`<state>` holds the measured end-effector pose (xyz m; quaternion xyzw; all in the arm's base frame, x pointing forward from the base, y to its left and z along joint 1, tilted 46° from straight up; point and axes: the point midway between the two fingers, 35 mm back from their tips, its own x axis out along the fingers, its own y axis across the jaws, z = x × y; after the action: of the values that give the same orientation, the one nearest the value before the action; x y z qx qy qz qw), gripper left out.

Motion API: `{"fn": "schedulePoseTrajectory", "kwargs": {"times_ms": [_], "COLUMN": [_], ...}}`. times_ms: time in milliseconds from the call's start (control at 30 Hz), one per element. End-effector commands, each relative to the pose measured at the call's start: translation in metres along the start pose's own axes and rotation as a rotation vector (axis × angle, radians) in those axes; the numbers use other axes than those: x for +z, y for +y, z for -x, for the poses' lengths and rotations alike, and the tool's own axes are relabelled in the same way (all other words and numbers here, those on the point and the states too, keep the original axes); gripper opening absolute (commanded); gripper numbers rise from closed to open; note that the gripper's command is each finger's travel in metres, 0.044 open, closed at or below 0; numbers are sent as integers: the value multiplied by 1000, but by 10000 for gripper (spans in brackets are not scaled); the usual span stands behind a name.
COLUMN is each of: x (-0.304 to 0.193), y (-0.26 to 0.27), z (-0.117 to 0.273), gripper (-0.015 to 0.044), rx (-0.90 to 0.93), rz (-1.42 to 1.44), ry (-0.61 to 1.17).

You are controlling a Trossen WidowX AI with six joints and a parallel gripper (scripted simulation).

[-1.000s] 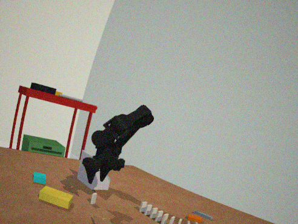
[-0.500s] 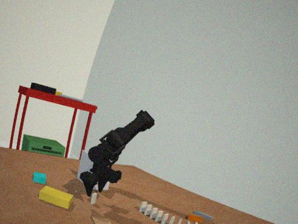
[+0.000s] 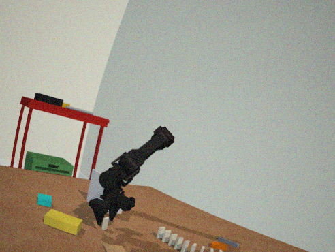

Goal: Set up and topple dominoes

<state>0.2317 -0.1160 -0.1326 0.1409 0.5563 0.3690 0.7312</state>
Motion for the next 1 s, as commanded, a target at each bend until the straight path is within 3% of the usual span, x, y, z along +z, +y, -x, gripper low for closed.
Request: {"fn": "schedulePoseTrajectory", "kwargs": {"times_ms": [0, 333, 667, 967], "x": [0, 0, 1, -1], "y": [1, 1, 0, -2], "z": [-3, -3, -1, 130], "gripper": [361, 107, 107, 107], "rx": [3, 3, 3, -2], "rz": [-2, -2, -2, -2], "ry": [-2, -2, -2, 6]}}
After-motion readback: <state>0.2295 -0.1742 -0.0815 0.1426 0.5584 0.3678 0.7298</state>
